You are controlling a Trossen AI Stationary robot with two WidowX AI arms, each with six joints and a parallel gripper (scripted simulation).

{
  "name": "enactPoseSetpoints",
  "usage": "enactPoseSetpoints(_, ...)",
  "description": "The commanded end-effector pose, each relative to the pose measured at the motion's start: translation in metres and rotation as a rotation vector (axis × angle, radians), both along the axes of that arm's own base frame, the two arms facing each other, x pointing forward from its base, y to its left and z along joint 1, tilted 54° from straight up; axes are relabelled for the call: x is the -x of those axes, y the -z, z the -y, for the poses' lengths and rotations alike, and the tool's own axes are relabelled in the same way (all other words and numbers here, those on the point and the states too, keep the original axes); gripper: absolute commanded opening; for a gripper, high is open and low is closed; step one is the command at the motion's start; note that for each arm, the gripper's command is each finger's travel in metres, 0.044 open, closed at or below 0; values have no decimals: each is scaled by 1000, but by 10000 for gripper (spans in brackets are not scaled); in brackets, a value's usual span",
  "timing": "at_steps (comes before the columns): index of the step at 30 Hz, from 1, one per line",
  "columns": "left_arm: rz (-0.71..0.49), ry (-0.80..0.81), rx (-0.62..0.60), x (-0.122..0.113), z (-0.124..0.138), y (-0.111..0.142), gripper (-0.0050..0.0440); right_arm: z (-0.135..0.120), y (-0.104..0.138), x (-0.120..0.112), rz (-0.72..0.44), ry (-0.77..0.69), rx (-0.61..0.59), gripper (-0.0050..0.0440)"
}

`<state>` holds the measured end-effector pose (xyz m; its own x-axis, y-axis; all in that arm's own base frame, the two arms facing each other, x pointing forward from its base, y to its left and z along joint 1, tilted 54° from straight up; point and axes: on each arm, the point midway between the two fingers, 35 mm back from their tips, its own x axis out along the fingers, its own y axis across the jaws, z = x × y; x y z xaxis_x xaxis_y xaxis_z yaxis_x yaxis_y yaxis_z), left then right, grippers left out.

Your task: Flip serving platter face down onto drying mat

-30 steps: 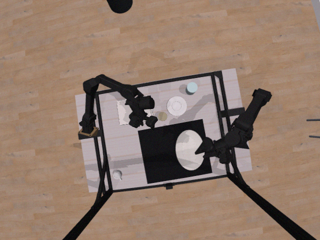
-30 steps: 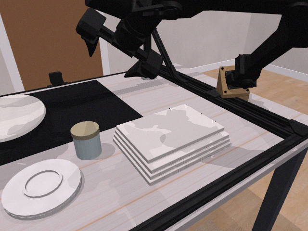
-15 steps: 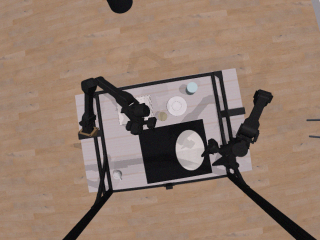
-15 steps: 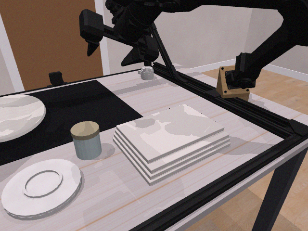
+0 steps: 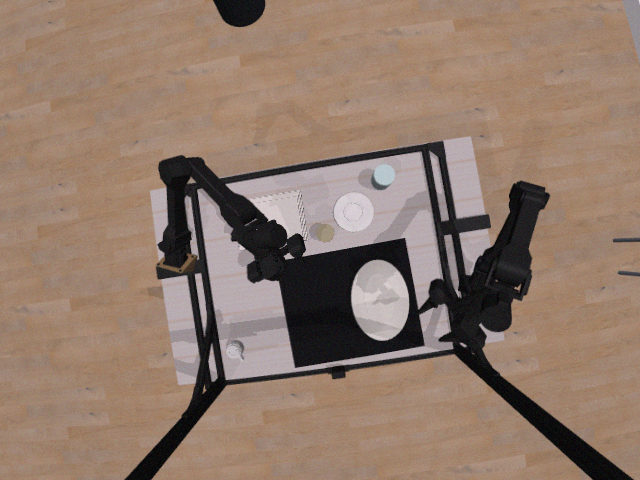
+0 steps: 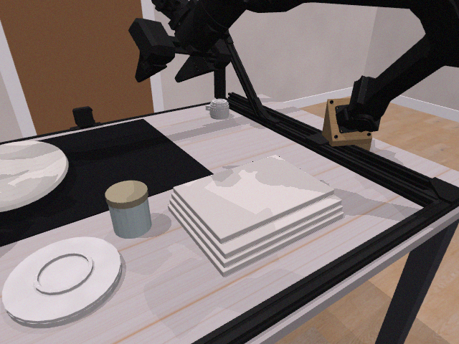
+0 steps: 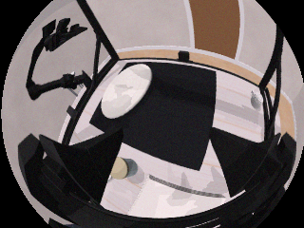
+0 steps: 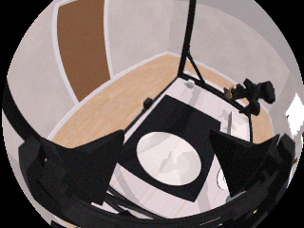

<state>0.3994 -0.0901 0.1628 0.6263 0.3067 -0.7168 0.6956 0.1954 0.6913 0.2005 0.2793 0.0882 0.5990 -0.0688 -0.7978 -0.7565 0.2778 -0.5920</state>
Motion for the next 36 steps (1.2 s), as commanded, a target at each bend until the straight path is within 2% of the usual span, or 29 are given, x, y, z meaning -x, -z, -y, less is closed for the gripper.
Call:
enactPoseSetpoints(1, 91, -114, 70, 5, 6, 7, 440, 2, 5, 13, 0, 141, -46, 440)
enactPoseSetpoints(6, 181, -216, 157, 10, 14, 13, 440, 6, 8, 26, 9, 268, -101, 440)
enactPoseSetpoints(8, 181, -216, 157, 10, 14, 13, 440, 6, 8, 26, 9, 268, -101, 440)
enactPoseSetpoints(9, 199, -235, 175, 11, 15, 14, 440, 7, 9, 28, 19, 339, -147, 440)
enactPoseSetpoints(10, 244, -283, 221, 13, 18, 16, 440, 9, 10, 34, 20, 352, -137, 440)
enactPoseSetpoints(23, 479, -518, 490, 30, 34, 28, 440, 21, 14, 63, 100, 672, -285, 440)
enactPoseSetpoints(25, 479, -518, 490, 30, 34, 28, 440, 21, 14, 63, 100, 672, -285, 440)
enactPoseSetpoints(26, 497, -534, 513, 31, 35, 28, 440, 22, 14, 65, 118, 741, -332, 440)
enactPoseSetpoints(27, 540, -575, 570, 35, 37, 30, 440, 25, 14, 70, 130, 750, -324, 440)
enactPoseSetpoints(36, 693, -716, 793, 50, 45, 37, 440, 35, 13, 88, 224, 953, -445, 440)
